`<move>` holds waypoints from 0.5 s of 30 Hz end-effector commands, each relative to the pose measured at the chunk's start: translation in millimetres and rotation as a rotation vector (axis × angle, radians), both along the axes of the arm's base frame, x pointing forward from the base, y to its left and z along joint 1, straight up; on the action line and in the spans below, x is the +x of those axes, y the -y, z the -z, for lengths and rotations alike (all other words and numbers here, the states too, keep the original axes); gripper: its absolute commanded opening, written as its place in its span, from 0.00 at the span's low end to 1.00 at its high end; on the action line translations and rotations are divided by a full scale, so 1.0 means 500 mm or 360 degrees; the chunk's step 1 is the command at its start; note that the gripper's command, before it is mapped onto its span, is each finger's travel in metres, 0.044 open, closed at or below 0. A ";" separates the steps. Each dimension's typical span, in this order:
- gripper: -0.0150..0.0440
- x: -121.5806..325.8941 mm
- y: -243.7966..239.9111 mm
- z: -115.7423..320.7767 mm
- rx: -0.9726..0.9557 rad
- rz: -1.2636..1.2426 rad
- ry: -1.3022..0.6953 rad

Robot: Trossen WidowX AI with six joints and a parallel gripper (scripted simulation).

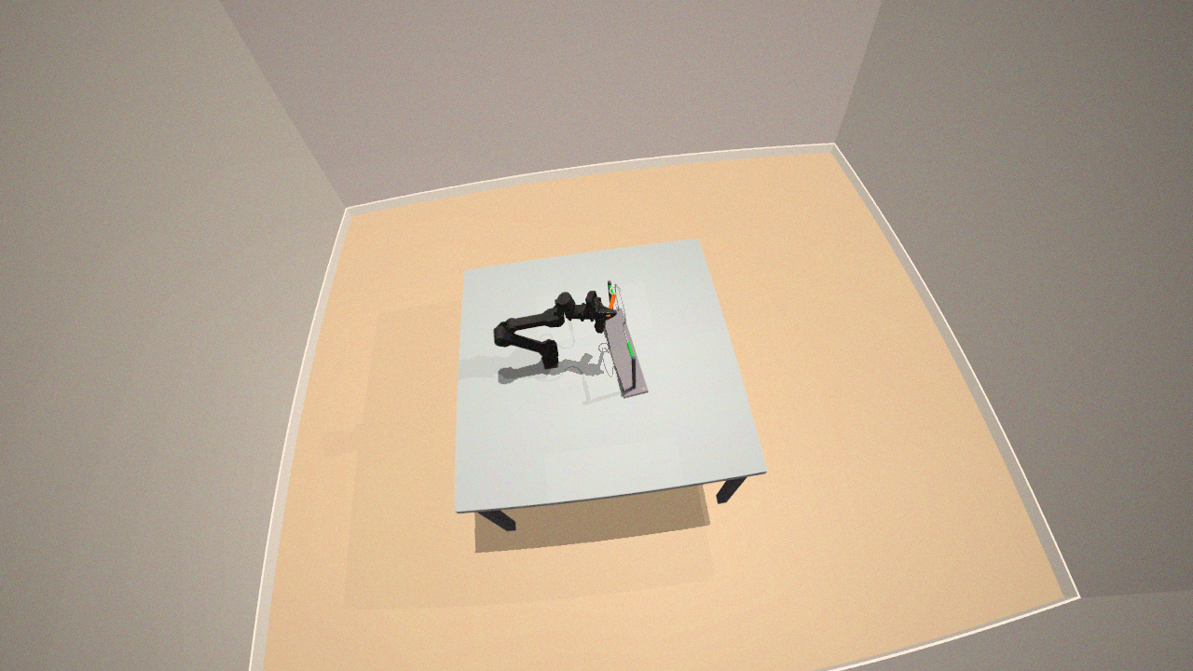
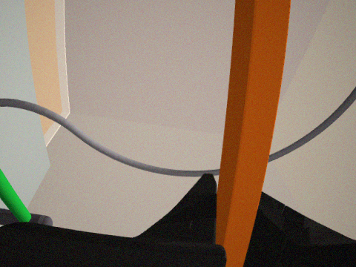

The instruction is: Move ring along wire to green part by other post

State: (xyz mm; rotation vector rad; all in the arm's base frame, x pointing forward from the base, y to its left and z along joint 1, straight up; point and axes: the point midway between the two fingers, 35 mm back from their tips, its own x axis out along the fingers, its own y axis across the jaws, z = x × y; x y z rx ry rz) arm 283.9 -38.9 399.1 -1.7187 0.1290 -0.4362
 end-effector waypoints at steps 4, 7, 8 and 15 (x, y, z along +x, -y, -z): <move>0.00 0.001 -0.001 -0.002 -0.0137 0.0000 0.0010; 0.00 0.000 -0.002 -0.004 -0.0197 0.0001 0.0017; 0.00 0.000 -0.002 -0.005 -0.0218 0.0002 0.0019; 0.00 0.000 -0.004 -0.010 -0.0358 0.0005 0.0036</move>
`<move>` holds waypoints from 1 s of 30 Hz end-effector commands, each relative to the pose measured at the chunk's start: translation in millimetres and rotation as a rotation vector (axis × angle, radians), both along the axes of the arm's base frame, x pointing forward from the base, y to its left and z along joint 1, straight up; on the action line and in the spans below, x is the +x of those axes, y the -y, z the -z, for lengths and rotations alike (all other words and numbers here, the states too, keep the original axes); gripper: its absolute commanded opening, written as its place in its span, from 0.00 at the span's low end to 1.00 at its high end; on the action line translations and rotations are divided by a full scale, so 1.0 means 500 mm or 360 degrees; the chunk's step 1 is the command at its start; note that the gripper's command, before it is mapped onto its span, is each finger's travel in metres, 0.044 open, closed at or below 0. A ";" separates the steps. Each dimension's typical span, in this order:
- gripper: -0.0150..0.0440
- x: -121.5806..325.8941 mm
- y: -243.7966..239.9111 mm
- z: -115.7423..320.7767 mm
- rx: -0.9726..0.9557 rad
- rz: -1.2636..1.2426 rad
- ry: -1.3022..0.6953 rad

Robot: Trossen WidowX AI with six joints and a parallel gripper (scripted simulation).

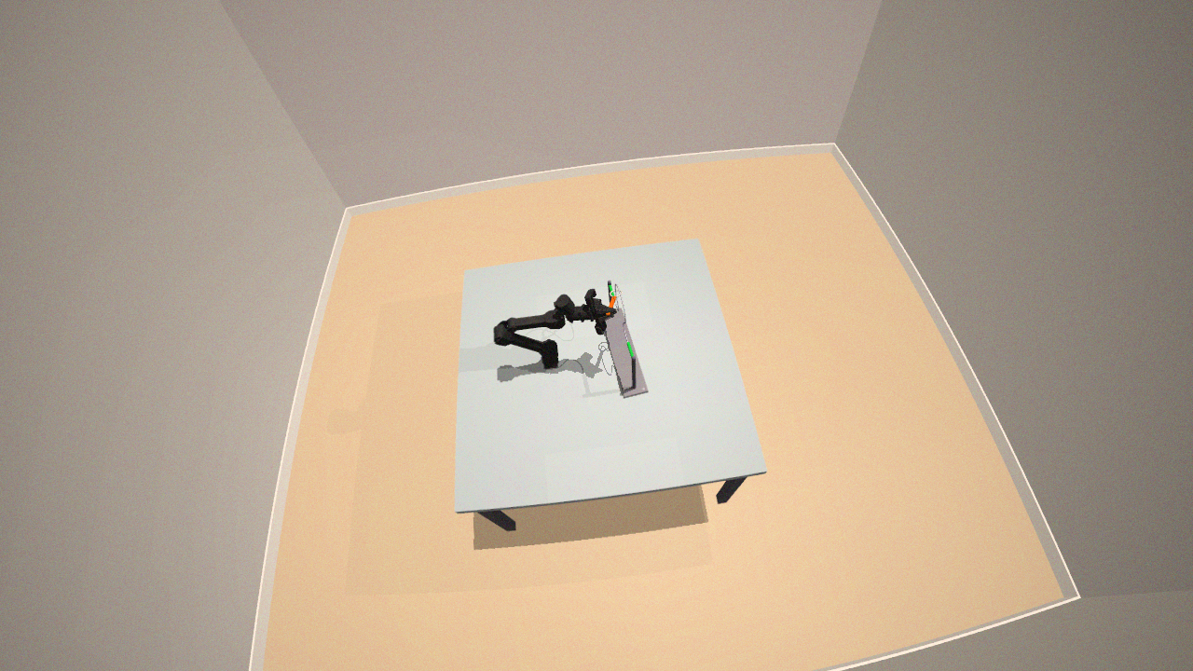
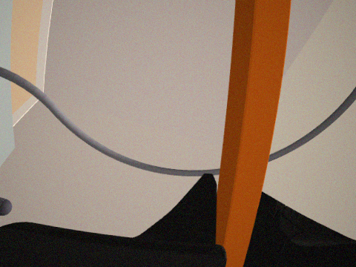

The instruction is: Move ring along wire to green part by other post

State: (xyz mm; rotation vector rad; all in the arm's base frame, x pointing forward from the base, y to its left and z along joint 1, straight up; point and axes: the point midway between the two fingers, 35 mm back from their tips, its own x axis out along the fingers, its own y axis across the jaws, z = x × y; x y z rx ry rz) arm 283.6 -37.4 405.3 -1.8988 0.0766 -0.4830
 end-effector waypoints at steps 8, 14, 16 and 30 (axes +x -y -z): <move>0.00 0.000 -0.003 -0.004 -0.0214 0.0003 0.0019; 0.00 0.000 -0.005 -0.007 -0.0323 0.0005 0.0032; 0.00 0.000 -0.005 -0.008 -0.0357 0.0006 0.0036; 0.00 0.001 0.002 0.000 -0.0480 0.0009 0.0052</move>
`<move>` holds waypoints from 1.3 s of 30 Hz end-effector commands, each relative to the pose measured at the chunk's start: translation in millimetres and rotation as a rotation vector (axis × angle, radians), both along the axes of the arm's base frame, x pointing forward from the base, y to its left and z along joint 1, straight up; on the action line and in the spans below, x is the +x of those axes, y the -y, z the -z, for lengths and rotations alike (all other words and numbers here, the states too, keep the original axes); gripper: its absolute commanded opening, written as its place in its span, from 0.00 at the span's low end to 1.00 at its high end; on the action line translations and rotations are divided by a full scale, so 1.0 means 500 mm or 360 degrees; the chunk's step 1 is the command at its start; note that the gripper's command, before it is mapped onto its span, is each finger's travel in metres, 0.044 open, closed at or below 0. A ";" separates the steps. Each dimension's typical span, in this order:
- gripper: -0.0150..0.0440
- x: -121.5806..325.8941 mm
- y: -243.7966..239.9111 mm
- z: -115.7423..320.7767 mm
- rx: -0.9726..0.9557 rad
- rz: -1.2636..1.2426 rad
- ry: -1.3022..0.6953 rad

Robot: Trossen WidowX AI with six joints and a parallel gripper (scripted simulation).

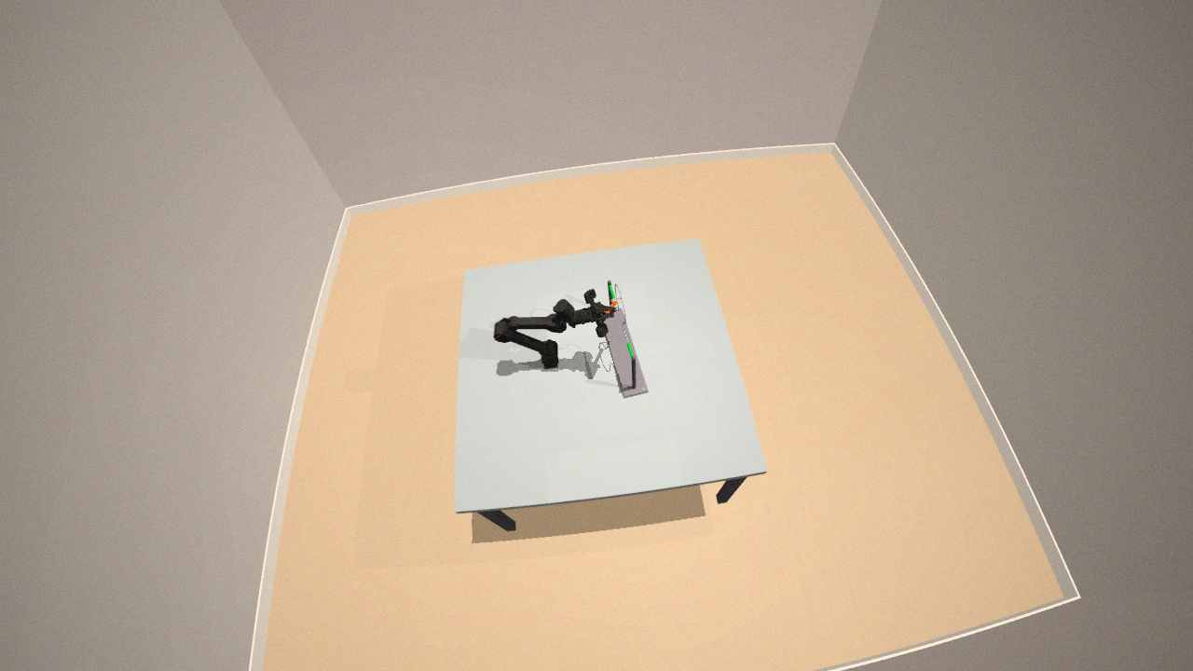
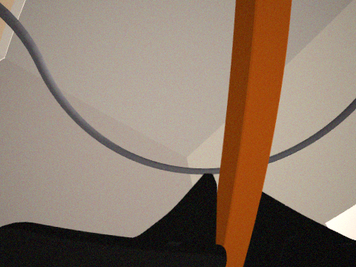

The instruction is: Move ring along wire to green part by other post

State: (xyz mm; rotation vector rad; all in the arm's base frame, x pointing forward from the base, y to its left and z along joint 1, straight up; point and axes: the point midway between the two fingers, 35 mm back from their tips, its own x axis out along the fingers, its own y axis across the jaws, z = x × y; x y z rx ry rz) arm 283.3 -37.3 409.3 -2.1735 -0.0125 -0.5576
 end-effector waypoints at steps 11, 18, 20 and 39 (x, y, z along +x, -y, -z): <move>0.00 0.005 0.028 0.038 0.0106 -0.0003 -0.0021; 0.00 -0.009 0.039 0.072 0.0278 0.0096 0.0023; 0.00 -0.010 0.045 0.086 0.0352 0.0108 0.0020; 0.00 -0.005 0.072 0.216 0.1062 0.0113 -0.0089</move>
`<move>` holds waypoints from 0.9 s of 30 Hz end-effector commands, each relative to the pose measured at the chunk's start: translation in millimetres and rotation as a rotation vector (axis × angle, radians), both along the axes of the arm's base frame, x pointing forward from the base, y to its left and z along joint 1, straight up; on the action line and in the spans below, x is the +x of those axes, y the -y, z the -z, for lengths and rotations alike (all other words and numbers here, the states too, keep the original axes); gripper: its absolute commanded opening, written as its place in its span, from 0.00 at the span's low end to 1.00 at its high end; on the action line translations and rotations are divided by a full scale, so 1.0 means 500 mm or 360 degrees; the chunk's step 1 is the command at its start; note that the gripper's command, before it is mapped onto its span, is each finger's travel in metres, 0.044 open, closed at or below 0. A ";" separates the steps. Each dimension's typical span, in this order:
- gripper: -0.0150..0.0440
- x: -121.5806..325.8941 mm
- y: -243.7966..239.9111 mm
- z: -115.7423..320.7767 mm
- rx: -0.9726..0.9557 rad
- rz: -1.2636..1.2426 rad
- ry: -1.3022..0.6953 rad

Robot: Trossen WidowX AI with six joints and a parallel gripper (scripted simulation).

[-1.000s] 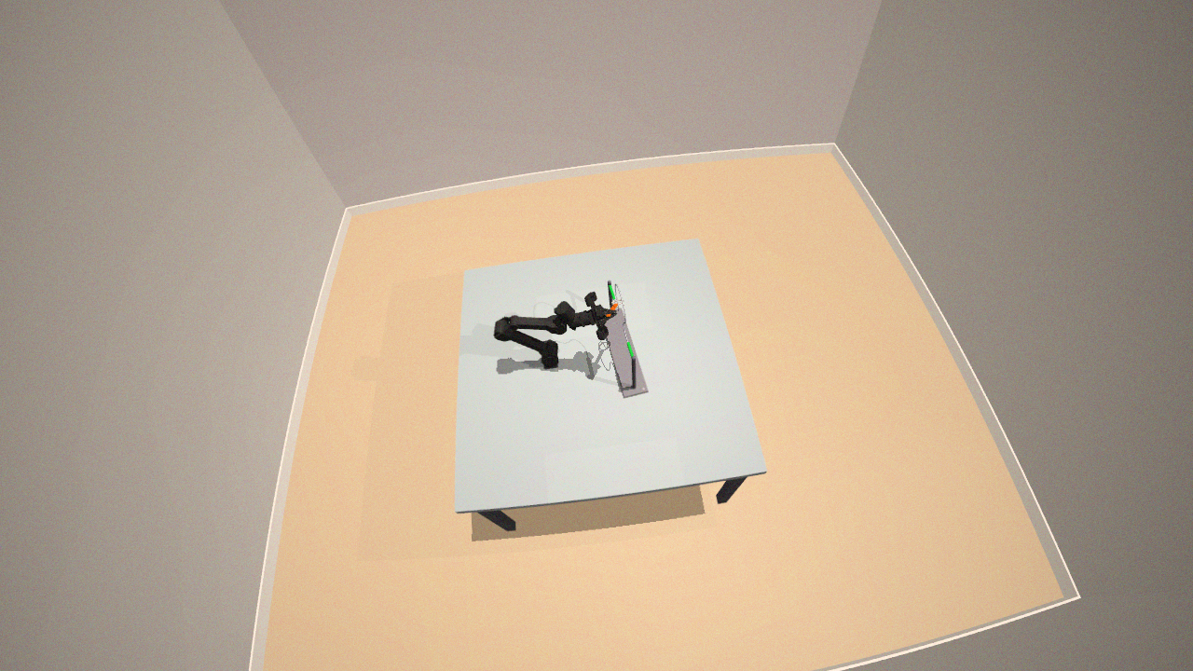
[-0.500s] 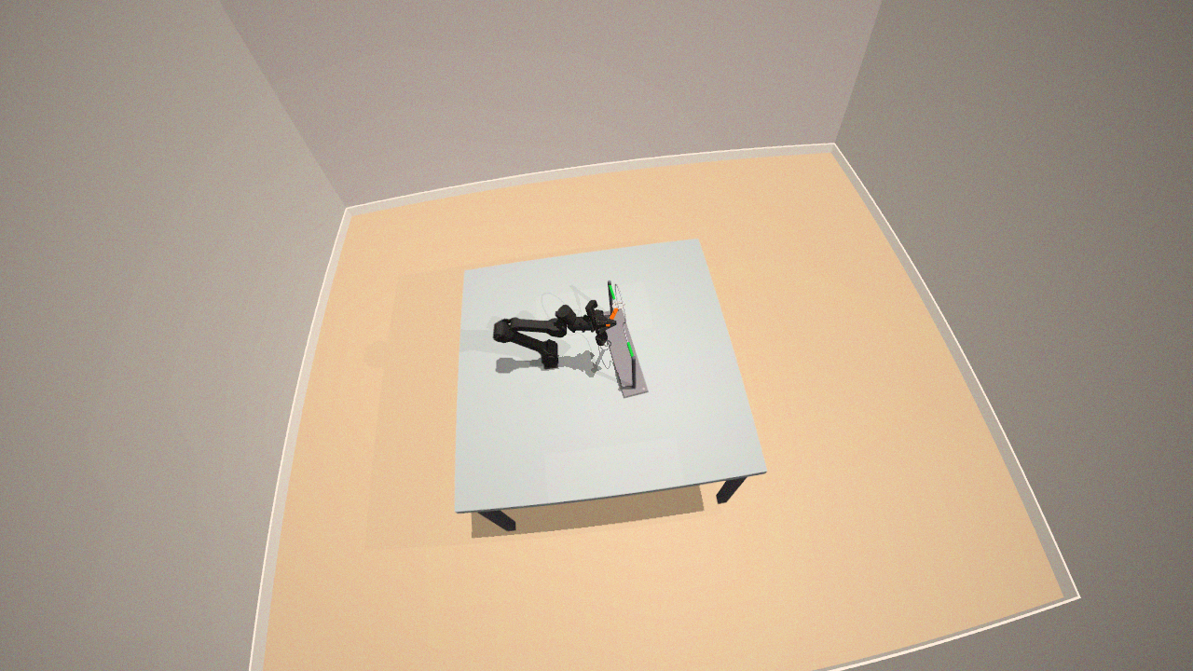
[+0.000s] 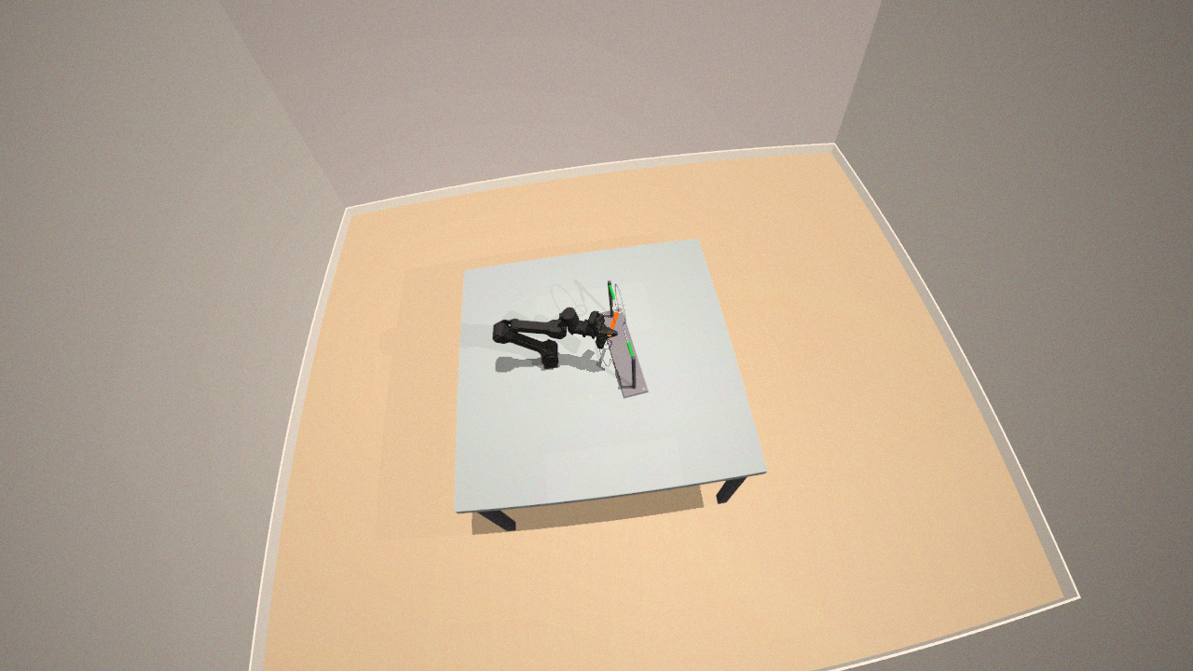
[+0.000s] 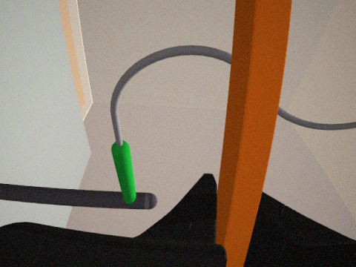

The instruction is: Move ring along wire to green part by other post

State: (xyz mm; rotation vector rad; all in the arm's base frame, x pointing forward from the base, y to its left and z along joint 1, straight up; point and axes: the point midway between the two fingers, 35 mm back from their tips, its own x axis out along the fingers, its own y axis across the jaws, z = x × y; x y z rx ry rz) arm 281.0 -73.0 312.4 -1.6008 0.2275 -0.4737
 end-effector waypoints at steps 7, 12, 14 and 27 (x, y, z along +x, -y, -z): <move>0.00 0.000 -0.005 0.073 0.0381 -0.0002 -0.0048; 0.00 -0.001 -0.014 0.109 0.0580 -0.0005 -0.0072; 0.00 -0.001 -0.019 0.122 0.0660 -0.0007 -0.0082; 0.00 -0.005 -0.068 0.204 0.1177 -0.0017 -0.0145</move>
